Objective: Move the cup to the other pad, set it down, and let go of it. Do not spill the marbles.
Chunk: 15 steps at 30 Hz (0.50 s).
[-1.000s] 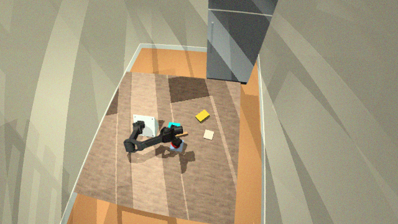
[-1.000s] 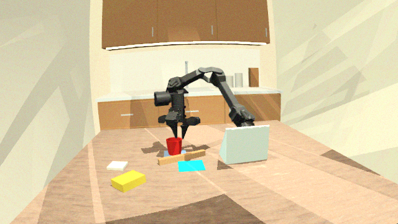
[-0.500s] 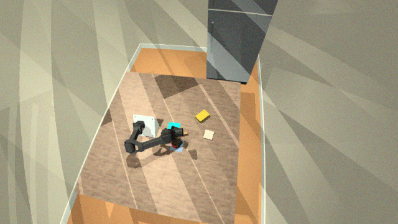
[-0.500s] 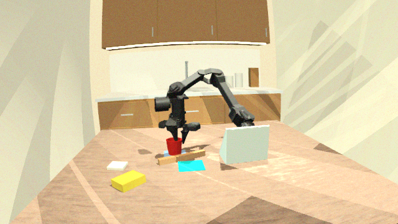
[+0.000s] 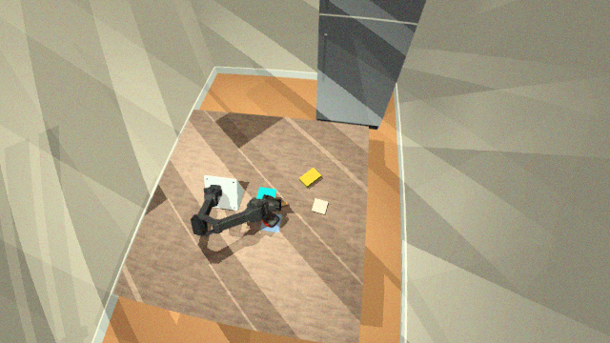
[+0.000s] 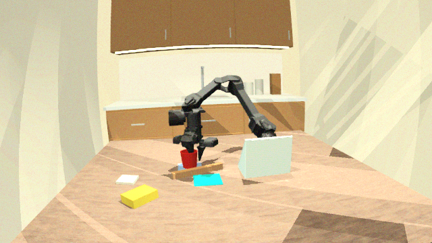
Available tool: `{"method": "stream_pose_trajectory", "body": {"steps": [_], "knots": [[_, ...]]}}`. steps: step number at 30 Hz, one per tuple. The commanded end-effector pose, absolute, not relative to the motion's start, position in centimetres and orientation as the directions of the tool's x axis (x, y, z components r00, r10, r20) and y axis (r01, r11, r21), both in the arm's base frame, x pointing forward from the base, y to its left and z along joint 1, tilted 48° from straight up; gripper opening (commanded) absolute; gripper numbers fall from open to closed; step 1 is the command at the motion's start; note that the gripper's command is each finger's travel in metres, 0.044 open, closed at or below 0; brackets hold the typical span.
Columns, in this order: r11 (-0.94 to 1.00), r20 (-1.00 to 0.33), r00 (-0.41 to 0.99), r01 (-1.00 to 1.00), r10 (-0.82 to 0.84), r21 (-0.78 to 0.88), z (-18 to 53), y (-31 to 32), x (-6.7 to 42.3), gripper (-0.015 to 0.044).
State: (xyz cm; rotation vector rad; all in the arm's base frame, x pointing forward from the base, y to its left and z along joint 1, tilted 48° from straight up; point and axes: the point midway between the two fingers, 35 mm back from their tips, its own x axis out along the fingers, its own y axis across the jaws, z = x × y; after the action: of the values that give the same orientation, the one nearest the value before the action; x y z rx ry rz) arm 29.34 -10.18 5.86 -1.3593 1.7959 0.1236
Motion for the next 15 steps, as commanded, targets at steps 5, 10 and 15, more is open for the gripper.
{"method": "stream_pose_trajectory", "body": {"steps": [5, 10, 15], "knots": [[0.402, -0.671, -0.04, -0.825, -0.741, -0.396, 5.88, -10.17, 29.35, 0.0049], [0.402, -0.671, -0.04, -0.825, -0.741, -0.396, 5.88, -10.17, 29.35, 0.0016], [0.402, -0.671, -0.04, -0.826, -0.741, -0.396, 5.92, -10.12, 29.36, 0.0]]}}
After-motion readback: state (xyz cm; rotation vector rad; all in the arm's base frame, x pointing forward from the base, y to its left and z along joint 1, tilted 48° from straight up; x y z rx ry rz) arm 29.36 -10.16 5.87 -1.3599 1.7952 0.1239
